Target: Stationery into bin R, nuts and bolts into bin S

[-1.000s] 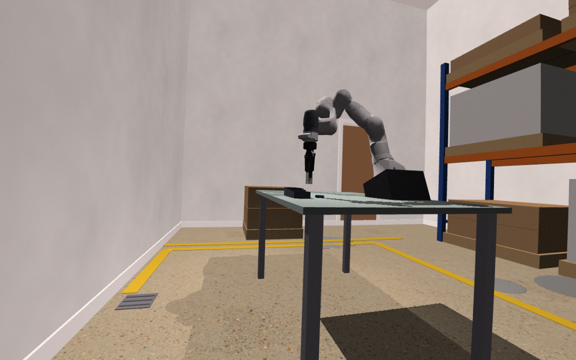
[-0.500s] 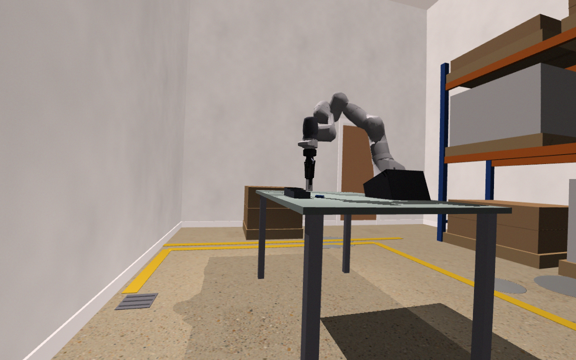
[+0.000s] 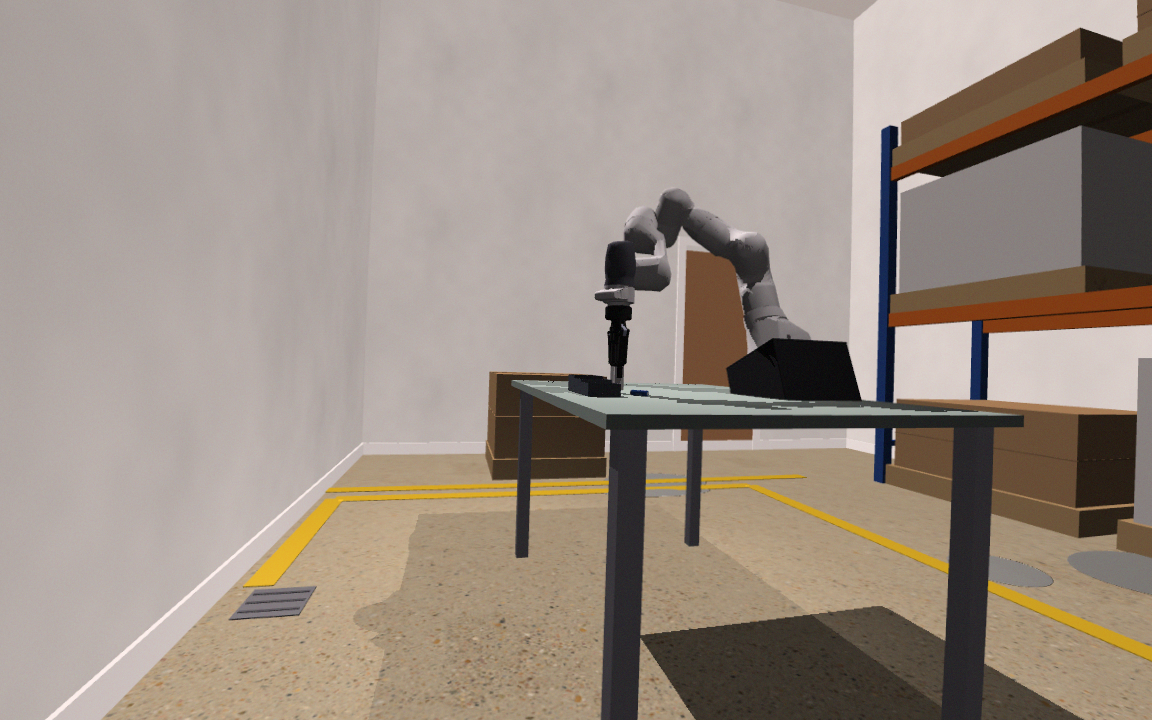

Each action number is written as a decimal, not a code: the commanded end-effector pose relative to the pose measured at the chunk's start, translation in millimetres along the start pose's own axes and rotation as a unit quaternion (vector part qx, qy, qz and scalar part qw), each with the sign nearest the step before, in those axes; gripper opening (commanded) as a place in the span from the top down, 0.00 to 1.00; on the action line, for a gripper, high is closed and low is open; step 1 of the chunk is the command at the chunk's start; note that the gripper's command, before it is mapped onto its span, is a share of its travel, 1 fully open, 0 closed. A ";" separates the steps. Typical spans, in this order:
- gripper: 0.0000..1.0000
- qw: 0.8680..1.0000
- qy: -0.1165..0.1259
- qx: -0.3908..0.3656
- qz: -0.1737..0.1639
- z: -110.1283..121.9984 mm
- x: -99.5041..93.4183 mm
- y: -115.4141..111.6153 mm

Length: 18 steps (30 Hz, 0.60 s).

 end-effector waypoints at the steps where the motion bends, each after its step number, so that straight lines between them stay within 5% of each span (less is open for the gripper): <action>1: 0.81 1.000 0.001 0.008 0.003 -0.7 4.7 1.2; 15: 0.81 1.000 0.001 0.008 0.003 -0.6 7.3 0.7; 16: 0.93 1.000 0.001 0.008 0.003 -0.6 7.3 0.7; 18: 0.93 1.000 0.001 0.008 0.003 -0.6 7.3 0.7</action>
Point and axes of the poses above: the point where the finger pads meet when closed, its own x axis out along the fingers, its own z axis across the jaws, y = z × x, the point moved 3 cm from there along -x, back along the fingers, and after that the axes turned 3 degrees about -x, right-handed, at the moved point
